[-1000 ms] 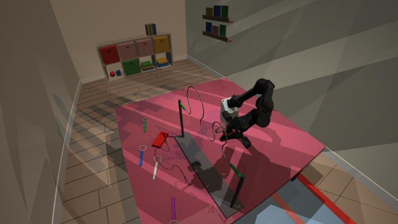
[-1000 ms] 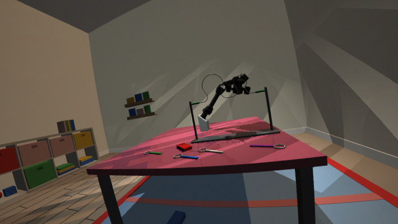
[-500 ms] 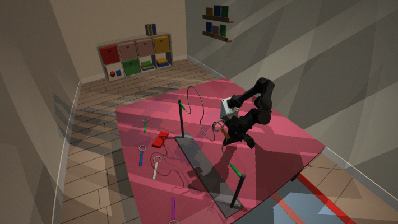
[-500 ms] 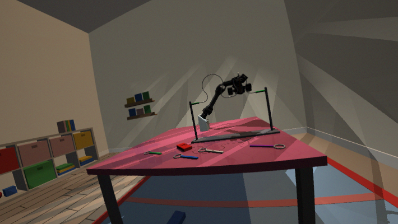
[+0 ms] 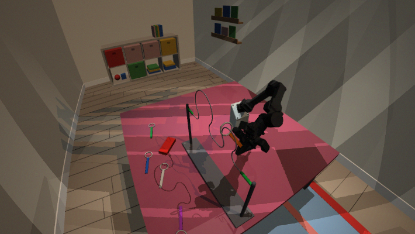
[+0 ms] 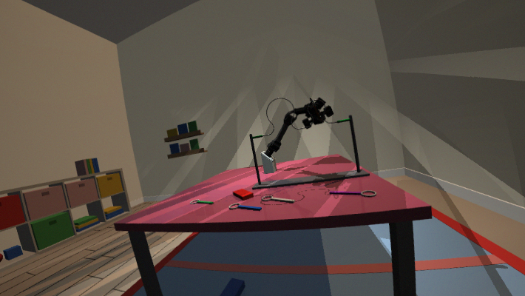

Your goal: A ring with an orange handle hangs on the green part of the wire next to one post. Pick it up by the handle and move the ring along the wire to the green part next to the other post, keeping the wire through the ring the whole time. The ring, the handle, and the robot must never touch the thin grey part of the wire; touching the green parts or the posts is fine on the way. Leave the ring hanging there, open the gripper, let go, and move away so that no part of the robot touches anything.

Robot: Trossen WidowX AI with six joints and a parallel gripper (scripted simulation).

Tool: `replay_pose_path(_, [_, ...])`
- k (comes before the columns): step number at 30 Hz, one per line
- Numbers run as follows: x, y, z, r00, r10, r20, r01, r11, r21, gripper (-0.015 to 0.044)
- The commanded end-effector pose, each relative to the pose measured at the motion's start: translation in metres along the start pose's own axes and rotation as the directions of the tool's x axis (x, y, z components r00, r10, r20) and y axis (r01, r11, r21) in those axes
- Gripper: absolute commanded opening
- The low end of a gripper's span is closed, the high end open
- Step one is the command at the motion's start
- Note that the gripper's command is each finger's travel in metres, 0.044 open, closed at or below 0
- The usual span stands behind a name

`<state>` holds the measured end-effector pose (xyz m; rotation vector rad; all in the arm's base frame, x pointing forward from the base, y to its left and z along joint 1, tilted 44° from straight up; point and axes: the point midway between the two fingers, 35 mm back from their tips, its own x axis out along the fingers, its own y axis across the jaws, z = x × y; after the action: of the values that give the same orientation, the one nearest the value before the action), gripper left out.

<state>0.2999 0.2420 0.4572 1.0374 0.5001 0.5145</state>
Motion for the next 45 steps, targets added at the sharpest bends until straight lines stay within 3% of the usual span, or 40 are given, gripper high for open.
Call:
replay_pose_path(1, [-0.004,0.008,0.001,0.998,0.055,0.008,-0.056,0.995,0.082,-0.015])
replay_pose_path(22, [-0.007,0.035,0.009,0.961,0.262,0.087,-0.273,0.853,0.444,-0.015])
replay_pose_path(45, [-0.017,0.057,0.028,0.874,0.416,0.252,-0.453,0.507,0.733,-0.015])
